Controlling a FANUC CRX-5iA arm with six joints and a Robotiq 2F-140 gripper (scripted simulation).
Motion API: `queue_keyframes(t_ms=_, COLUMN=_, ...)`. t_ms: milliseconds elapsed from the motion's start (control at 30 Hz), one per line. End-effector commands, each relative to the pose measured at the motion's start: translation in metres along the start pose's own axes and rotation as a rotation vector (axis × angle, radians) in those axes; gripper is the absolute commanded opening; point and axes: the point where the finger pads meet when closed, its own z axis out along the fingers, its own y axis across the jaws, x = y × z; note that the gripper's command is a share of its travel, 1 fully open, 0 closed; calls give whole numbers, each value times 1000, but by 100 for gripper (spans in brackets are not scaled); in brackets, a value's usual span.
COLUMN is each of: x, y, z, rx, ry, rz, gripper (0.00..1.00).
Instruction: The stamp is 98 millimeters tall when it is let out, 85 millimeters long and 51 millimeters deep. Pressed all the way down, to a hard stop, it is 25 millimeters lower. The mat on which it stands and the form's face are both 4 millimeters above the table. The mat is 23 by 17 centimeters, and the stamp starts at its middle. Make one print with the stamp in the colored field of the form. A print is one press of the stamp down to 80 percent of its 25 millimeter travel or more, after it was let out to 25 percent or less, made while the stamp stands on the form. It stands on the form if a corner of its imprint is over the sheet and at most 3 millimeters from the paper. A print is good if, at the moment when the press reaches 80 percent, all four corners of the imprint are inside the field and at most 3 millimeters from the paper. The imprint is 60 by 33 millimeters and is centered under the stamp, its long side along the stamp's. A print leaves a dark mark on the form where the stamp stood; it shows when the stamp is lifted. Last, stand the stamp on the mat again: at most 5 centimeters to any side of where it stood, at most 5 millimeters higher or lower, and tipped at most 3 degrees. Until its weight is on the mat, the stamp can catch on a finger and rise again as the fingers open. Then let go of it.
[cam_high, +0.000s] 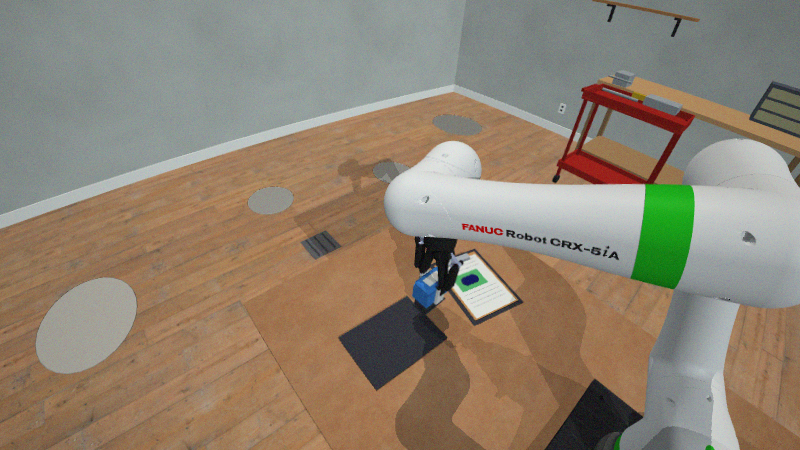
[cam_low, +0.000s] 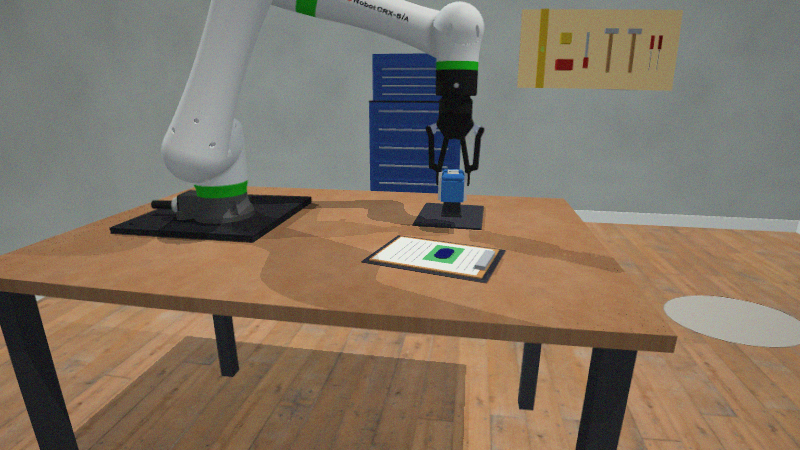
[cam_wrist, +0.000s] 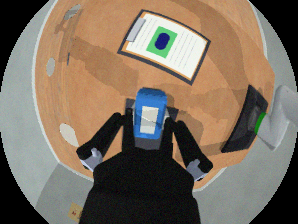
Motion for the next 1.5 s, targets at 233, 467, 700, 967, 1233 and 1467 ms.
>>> queue_keyframes(t_ms=233, x=-131, y=2, z=0, rx=2, ry=3, rz=-5, gripper=21)
queue_keyframes(t_ms=467, x=-170, y=-2, z=-1, rx=2, ry=3, rz=-5, gripper=21)
queue_keyframes(t_ms=700, x=-175, y=-2, z=-1, rx=2, ry=3, rz=-5, gripper=21)
queue_keyframes(t_ms=967, x=-165, y=-2, z=-1, rx=2, ry=3, rz=-5, gripper=21)
queue_keyframes(t_ms=1233, x=-131, y=1, z=-1, rx=2, ry=3, rz=-5, gripper=21)
queue_keyframes(t_ms=1467, x=-130, y=1, z=-1, rx=2, ry=3, rz=-5, gripper=21)
